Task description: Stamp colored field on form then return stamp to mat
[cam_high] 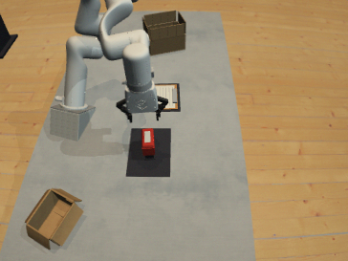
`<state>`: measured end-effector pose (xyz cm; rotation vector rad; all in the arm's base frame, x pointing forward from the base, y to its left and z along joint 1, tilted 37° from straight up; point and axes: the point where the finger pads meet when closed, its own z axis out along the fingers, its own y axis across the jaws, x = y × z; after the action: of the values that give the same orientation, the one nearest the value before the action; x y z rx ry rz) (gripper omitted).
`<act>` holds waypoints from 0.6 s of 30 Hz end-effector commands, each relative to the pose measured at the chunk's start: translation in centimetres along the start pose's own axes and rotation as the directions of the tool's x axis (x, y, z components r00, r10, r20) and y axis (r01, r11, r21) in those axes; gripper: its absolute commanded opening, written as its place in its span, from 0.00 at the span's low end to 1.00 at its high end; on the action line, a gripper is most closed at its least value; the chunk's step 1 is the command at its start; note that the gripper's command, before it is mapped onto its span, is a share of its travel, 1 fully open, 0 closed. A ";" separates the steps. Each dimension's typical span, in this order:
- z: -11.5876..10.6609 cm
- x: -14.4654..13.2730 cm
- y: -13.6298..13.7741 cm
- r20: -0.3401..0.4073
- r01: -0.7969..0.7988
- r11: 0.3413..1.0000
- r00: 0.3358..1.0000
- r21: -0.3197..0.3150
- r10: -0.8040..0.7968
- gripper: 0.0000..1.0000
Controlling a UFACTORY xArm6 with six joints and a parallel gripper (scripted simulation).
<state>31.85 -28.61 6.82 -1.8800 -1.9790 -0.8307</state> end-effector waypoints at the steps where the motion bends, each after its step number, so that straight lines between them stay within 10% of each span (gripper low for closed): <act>1: -0.4 0.7 0.9 0.008 0.045 0.999 0.999 0.000 -0.045 1.00; 15: -0.4 17.2 9.3 -0.001 0.726 0.687 0.688 0.021 -0.726 1.00; 16: -0.3 21.1 10.5 -0.008 0.833 0.553 0.554 0.018 -0.833 1.00; 18: -0.2 22.8 10.9 -0.010 0.871 0.491 0.491 0.015 -0.871 1.00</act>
<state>38.79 -14.91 18.50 -0.9861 -2.7527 -0.9693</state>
